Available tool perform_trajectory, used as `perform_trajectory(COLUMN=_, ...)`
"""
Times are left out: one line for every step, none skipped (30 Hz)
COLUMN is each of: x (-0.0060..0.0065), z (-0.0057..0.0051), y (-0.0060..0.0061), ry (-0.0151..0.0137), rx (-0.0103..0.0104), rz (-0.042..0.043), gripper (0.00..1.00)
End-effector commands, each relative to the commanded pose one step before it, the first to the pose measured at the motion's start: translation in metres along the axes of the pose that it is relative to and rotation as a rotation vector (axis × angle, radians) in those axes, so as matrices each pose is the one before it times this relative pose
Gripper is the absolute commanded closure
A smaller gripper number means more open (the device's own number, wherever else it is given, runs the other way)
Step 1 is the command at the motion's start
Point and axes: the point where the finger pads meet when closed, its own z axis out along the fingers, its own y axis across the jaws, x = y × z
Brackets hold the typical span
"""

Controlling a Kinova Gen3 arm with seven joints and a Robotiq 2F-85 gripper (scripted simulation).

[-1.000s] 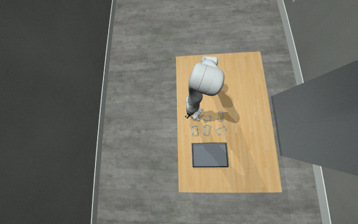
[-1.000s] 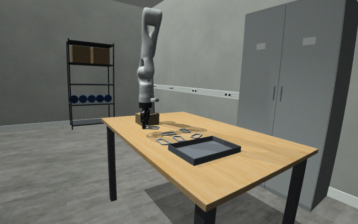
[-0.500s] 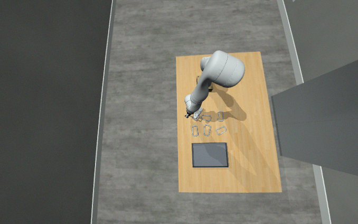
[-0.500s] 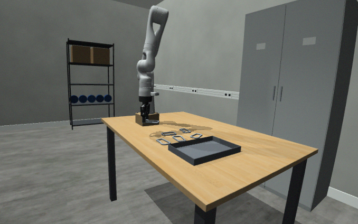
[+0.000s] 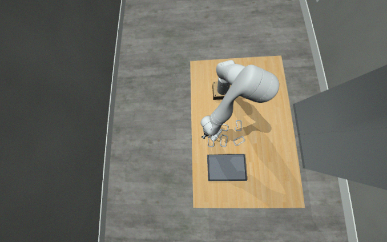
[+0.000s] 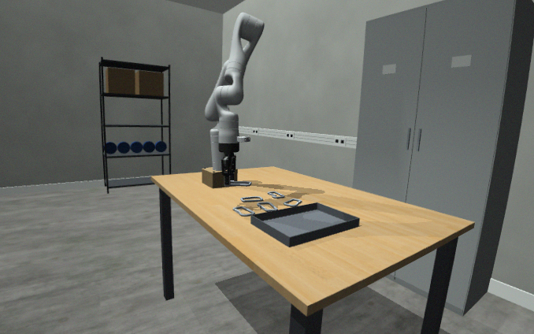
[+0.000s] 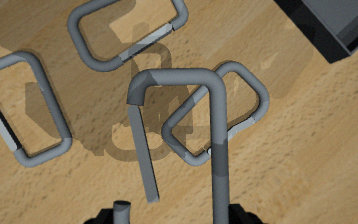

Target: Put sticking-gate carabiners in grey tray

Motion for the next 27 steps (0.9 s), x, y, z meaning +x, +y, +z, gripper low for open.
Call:
perform_trajectory(x=0.01158, z=0.00773, y=0.00766, ry=-0.02396, rx=0.013, rz=-0.02786, gripper=1.0)
perform_trajectory(x=0.0, z=0.0, y=0.0, ry=0.0, rx=0.0, rz=0.0, gripper=1.0)
perform_trajectory(x=0.0, z=0.0, y=0.0, ry=0.0, rx=0.0, rz=0.0, gripper=1.0)
perform_trajectory(x=0.0, z=0.0, y=0.0, ry=0.0, rx=0.0, rz=0.0, gripper=1.0)
perform_trajectory(x=0.04911, z=-0.00399, y=0.04704, ry=0.00802, rx=-0.00472, rz=0.00451, gripper=1.0)
perform_trajectory(x=0.00089, z=0.00024, y=0.00069, ry=0.0, rx=0.0, rz=0.0, gripper=1.0)
perform_trajectory(x=0.00077, z=0.00017, y=0.00056, ry=0.0, rx=0.0, rz=0.0, gripper=1.0)
perform_trajectory(x=0.00123, z=0.00008, y=0.00099, ry=0.0, rx=0.0, rz=0.0, gripper=1.0)
perform_trajectory(x=0.00219, z=-0.00002, y=0.00191, ry=0.0, rx=0.0, rz=0.0, gripper=1.0)
perform_trajectory(x=0.00345, z=-0.0001, y=0.00314, ry=0.0, rx=0.0, rz=0.0, gripper=1.0)
perform_trajectory(x=0.00487, z=-0.00009, y=0.00452, ry=0.0, rx=0.0, rz=0.0, gripper=1.0)
perform_trajectory(x=0.00584, z=0.0001, y=0.00549, ry=0.0, rx=0.0, rz=0.0, gripper=1.0)
perform_trajectory(x=0.0, z=0.0, y=0.0, ry=0.0, rx=0.0, rz=0.0, gripper=1.0)
perform_trajectory(x=0.0, z=0.0, y=0.0, ry=0.0, rx=0.0, rz=0.0, gripper=1.0)
perform_trajectory(x=0.0, z=0.0, y=0.0, ry=0.0, rx=0.0, rz=0.0, gripper=1.0)
perform_trajectory(x=0.0, z=0.0, y=0.0, ry=0.0, rx=0.0, rz=0.0, gripper=1.0)
perform_trajectory(x=0.0, z=0.0, y=0.0, ry=0.0, rx=0.0, rz=0.0, gripper=1.0)
perform_trajectory(x=0.0, z=0.0, y=0.0, ry=0.0, rx=0.0, rz=0.0, gripper=1.0)
perform_trajectory(x=0.0, z=0.0, y=0.0, ry=0.0, rx=0.0, rz=0.0, gripper=1.0)
perform_trajectory(x=0.0, z=0.0, y=0.0, ry=0.0, rx=0.0, rz=0.0, gripper=1.0)
perform_trajectory(x=0.0, z=0.0, y=0.0, ry=0.0, rx=0.0, rz=0.0, gripper=1.0)
perform_trajectory(x=0.0515, z=-0.0008, y=0.04516, ry=-0.00299, rx=0.00154, rz=-0.01116, gripper=1.0)
perform_trajectory(x=0.00074, z=0.00028, y=0.00077, ry=0.0, rx=0.0, rz=0.0, gripper=1.0)
perform_trajectory(x=0.00055, z=0.00022, y=0.00055, ry=0.0, rx=0.0, rz=0.0, gripper=1.0)
perform_trajectory(x=0.00094, z=0.00015, y=0.00086, ry=0.0, rx=0.0, rz=0.0, gripper=1.0)
perform_trajectory(x=0.00182, z=0.00009, y=0.00163, ry=0.0, rx=0.0, rz=0.0, gripper=1.0)
perform_trajectory(x=0.00298, z=0.00006, y=0.00268, ry=0.0, rx=0.0, rz=0.0, gripper=1.0)
